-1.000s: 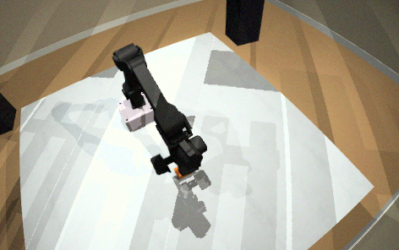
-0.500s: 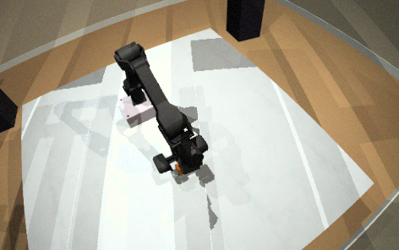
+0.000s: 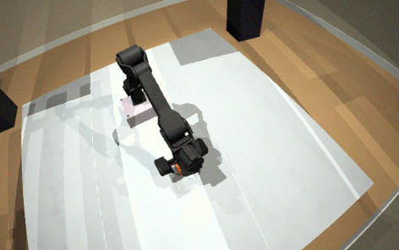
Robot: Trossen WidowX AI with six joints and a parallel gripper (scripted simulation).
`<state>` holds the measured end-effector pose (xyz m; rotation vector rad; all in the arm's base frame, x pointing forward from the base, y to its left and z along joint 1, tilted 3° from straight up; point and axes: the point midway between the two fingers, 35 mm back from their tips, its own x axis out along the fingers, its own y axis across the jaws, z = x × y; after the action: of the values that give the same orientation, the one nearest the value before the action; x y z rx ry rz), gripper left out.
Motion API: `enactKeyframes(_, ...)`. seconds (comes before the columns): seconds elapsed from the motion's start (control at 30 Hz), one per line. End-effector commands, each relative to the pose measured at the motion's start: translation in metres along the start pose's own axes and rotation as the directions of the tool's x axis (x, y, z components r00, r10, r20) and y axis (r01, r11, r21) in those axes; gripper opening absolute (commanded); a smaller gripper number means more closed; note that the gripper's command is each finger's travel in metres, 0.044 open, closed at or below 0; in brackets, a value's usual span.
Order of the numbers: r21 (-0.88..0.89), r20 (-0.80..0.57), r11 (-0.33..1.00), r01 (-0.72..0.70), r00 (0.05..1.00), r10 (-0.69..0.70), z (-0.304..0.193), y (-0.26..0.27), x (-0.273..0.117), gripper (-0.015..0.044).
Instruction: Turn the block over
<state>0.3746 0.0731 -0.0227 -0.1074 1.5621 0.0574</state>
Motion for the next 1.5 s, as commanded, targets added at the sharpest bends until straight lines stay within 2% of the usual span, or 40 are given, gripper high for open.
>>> enactKeyframes(0.0, 0.003, -0.008, 1.000, -0.003, 1.000, 0.003, -0.002, 0.000, 0.005, 0.0361)
enactKeyframes(0.1, 0.003, -0.008, 1.000, -0.003, 1.000, 0.003, -0.002, 0.000, 0.005, 0.0282)
enactKeyframes(0.8, 0.003, -0.008, 1.000, -0.003, 1.000, 0.003, -0.002, 0.000, 0.005, 0.0142)
enactKeyframes(0.97, 0.003, -0.008, 1.000, -0.003, 1.000, 0.003, -0.001, 0.000, -0.020, 0.0011)
enactKeyframes(1.0, 0.003, -0.008, 1.000, -0.003, 1.000, 0.003, -0.002, 0.000, -0.024, 0.0000)
enactKeyframes(1.2, 0.002, 0.002, 1.000, -0.003, 1.000, 0.003, -0.001, 0.000, -0.024, 0.0000)
enactKeyframes(1.47, -0.001, 0.123, 1.000, -0.002, 0.992, 0.002, 0.002, 0.001, -0.017, 0.0000)
